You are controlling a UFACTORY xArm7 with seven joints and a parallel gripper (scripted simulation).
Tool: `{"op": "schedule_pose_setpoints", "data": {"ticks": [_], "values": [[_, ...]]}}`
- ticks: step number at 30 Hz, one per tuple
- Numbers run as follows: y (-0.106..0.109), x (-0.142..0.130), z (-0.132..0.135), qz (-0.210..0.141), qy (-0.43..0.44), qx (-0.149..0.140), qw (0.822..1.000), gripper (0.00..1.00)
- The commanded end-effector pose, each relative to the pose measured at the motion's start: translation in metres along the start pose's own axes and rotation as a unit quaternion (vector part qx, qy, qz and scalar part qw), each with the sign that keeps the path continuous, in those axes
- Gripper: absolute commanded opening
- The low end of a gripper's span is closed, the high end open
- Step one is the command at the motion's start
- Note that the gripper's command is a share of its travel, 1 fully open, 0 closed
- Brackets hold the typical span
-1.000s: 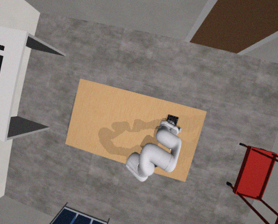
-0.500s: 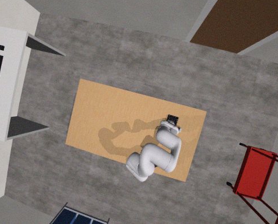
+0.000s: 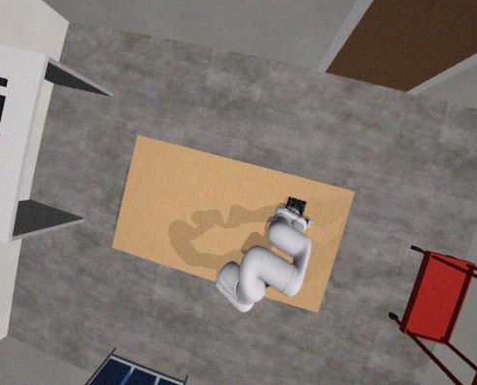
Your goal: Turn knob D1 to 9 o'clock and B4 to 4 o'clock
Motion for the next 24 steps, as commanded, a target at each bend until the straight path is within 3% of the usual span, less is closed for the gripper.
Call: {"op": "schedule_pose_setpoints", "data": {"ticks": [1, 17, 24], "values": [[0.002, 0.001, -0.001, 0.001, 0.000, 0.001, 1.000, 0.19], [0.033, 0.001, -0.001, 0.001, 0.000, 0.001, 1.000, 0.19], [0.037, 0.001, -0.001, 0.001, 0.000, 0.001, 1.000, 0.19]]}}
Point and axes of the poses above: the point where the finger pads meet when closed, its own y axis back along the fingers, its own z axis across the jaws, x = y × z, the point moved 2 cm from there along y, back along the fingers, and after that the axes turned 1 degree about -y, right-handed, at the moved point
